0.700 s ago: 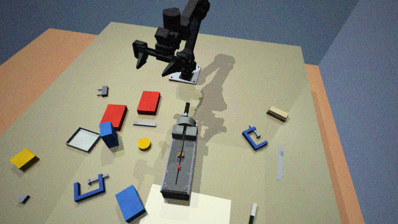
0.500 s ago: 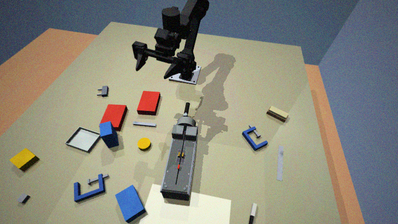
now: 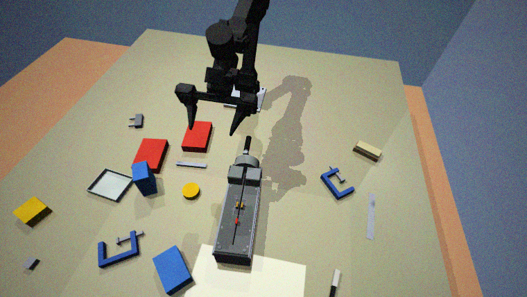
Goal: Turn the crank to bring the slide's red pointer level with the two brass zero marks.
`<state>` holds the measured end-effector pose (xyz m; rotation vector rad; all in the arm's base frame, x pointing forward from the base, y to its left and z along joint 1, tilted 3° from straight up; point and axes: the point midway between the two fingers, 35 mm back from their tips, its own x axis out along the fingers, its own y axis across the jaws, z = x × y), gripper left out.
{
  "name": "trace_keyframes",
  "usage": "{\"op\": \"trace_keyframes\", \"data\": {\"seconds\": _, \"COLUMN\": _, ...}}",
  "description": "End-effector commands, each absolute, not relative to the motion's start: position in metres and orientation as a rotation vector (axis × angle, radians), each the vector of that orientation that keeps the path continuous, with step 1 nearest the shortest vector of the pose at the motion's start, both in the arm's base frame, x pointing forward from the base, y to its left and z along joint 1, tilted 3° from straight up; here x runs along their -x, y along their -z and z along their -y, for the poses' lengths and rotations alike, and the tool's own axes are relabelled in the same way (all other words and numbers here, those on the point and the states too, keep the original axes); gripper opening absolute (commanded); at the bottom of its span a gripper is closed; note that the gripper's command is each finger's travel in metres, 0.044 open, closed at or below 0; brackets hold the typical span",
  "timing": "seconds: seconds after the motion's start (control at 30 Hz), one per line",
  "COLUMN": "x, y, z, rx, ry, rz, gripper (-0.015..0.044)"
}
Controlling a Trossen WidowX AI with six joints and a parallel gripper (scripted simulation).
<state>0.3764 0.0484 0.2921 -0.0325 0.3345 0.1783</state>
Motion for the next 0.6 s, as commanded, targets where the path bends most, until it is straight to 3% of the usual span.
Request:
{"op": "trace_keyframes", "data": {"seconds": 0.0, "x": -0.39, "y": -0.279, "z": -0.062, "rx": 0.038, "ry": -0.222, "rz": -0.425, "gripper": 0.044}}
{"op": "trace_keyframes", "data": {"seconds": 0.57, "x": -0.421, "y": -0.233, "z": -0.116, "rx": 0.07, "ry": -0.363, "rz": -0.753, "gripper": 0.044}}
